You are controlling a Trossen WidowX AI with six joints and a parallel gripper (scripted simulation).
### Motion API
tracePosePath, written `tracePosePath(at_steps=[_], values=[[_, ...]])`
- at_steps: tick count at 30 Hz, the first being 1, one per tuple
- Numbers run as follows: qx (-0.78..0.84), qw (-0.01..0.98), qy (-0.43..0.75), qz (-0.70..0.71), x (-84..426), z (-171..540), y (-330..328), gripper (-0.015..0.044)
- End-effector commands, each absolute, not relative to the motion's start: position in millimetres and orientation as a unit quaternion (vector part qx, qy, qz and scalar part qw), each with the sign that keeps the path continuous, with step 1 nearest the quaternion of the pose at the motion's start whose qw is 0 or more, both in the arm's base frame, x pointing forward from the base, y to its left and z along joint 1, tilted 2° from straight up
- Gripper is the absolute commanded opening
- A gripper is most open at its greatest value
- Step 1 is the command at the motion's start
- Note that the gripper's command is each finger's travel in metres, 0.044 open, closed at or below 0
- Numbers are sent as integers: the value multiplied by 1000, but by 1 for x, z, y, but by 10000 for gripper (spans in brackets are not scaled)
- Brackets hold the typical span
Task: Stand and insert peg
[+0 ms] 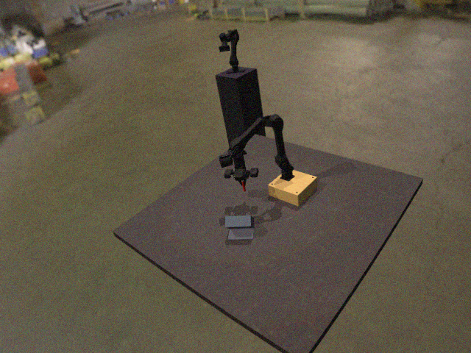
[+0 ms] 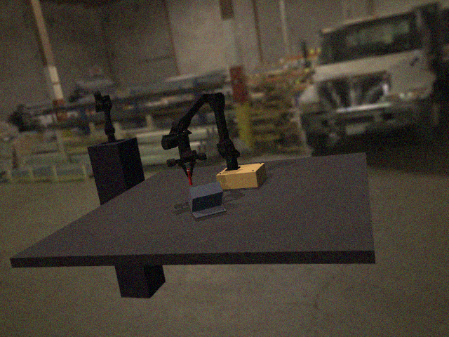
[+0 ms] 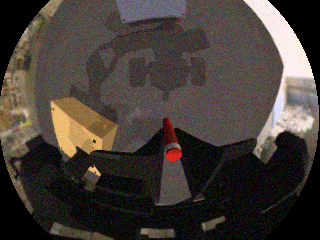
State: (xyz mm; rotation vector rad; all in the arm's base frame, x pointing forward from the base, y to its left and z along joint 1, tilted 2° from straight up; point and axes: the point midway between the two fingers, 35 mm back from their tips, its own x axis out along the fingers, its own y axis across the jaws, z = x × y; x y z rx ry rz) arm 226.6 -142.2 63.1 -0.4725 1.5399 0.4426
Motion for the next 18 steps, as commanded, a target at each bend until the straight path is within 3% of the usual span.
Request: tracePosePath(at_steps=[1, 18], values=[[-210, 671, 685, 194, 227, 80, -142, 0], [-178, 724, 639, 186, 248, 80, -129, 0]])
